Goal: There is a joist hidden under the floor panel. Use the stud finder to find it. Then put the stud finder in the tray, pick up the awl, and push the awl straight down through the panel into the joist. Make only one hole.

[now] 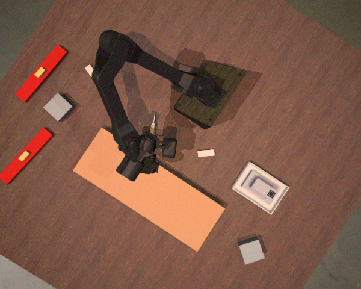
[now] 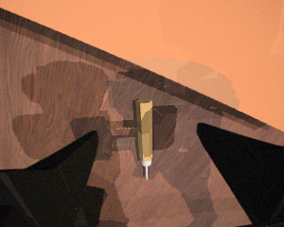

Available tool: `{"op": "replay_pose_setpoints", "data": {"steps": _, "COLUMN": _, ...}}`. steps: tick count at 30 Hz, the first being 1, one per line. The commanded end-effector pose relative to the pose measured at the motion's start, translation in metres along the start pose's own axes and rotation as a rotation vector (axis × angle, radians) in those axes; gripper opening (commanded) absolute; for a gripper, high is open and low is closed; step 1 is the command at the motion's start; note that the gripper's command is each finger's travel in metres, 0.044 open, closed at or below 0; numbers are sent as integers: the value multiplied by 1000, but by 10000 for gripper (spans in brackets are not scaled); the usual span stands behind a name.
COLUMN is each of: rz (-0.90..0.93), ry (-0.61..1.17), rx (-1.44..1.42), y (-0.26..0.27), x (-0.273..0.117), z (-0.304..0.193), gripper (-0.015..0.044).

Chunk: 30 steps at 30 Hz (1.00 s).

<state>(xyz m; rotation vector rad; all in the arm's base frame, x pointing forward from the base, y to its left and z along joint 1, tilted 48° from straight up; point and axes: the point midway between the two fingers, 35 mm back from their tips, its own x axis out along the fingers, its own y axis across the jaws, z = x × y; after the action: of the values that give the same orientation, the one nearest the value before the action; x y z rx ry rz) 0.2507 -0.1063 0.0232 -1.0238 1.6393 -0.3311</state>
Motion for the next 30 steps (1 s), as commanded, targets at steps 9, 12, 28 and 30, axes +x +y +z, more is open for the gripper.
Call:
{"op": "replay_pose_setpoints", "data": {"steps": 9, "rz": -4, "ry": 7, "rx": -7, "y": 1, "x": 21, "z": 0, "gripper": 440}}
{"op": "replay_pose_setpoints", "data": {"steps": 12, "rz": -5, "ry": 7, "rx": -7, "y": 1, "x": 25, "z": 0, "gripper": 440}}
{"op": "replay_pose_setpoints", "data": {"steps": 28, "rz": -7, "ry": 9, "rx": -8, "y": 0, "x": 39, "z": 0, "gripper": 282}}
{"op": "replay_pose_setpoints", "data": {"steps": 30, "rz": -7, "ry": 9, "rx": -8, "y": 0, "x": 39, "z": 0, "gripper": 230}}
